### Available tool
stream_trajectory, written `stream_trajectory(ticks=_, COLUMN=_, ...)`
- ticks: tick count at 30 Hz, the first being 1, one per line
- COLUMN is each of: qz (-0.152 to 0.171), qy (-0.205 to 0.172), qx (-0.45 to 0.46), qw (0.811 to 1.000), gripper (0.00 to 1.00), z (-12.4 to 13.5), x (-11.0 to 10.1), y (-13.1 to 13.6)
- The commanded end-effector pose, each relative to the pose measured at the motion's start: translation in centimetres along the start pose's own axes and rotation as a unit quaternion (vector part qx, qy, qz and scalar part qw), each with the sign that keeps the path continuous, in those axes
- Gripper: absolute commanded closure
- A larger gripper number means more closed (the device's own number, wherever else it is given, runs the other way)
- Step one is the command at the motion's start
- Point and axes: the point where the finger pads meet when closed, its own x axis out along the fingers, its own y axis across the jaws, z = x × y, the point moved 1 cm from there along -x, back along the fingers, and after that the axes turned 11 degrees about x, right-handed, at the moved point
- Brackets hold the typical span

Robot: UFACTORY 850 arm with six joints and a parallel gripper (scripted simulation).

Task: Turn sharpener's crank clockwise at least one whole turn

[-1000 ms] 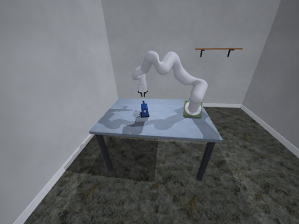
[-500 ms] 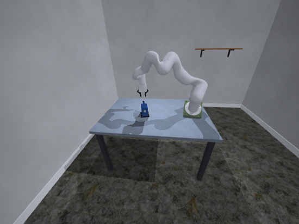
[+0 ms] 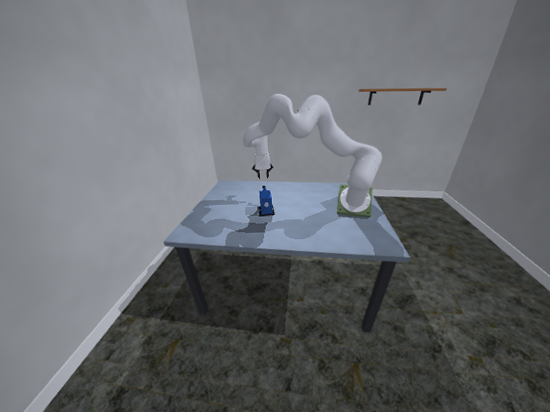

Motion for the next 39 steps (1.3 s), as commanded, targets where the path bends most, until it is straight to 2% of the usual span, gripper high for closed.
stream_trajectory(ticks=1, qz=-0.001, qy=0.001, qx=0.0, qw=1.0, gripper=0.46, z=0.0, x=-0.1, y=-0.1)
stream_trajectory(ticks=17, qz=-0.001, qy=0.001, qx=0.0, qw=1.0, gripper=0.46, z=0.0, x=0.3, y=-0.1)
stream_trajectory(ticks=39, qz=-0.001, qy=0.001, qx=0.0, qw=1.0, gripper=0.46, z=0.0, x=3.0, y=-0.1)
